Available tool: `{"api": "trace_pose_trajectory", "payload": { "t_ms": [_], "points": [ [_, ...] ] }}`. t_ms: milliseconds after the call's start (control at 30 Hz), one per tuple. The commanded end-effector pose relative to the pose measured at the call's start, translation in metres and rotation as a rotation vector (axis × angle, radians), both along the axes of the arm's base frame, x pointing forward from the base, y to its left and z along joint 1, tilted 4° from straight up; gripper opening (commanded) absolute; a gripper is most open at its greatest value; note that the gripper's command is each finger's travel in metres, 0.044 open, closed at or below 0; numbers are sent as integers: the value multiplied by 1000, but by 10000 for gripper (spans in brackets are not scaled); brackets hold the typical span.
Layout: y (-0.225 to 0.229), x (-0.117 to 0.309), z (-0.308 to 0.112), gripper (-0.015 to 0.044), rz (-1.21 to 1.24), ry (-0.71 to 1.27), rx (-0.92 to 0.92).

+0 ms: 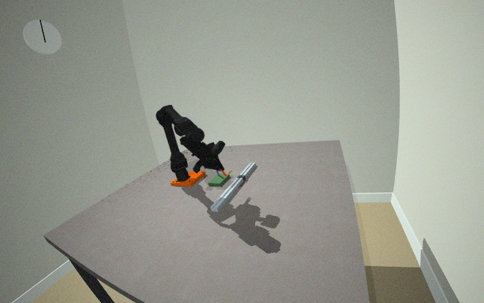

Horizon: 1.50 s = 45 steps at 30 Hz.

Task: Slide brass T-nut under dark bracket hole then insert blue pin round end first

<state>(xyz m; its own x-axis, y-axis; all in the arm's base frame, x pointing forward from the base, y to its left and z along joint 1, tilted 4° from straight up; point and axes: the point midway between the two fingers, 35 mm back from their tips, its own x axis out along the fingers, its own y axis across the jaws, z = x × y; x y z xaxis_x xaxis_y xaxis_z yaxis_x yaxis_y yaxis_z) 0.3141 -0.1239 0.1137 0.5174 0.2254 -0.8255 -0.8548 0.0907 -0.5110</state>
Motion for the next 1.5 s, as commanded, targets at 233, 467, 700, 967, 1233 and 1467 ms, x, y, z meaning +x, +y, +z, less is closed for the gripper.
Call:
{"api": "trace_pose_trajectory", "payload": {
  "t_ms": [233,467,700,967,1233,1467],
  "points": [
    [2,-5,-3,-150,5,-31,-2],
    [2,-7,-4,-150,6,-53,-8],
    [3,-9,-4,-150,8,-75,-13],
    [4,-11,-5,-150,10,-99,-20],
    [4,-13,-6,-150,12,-124,-27],
    [5,-15,-6,-150,14,-146,-33]
  ]
}}
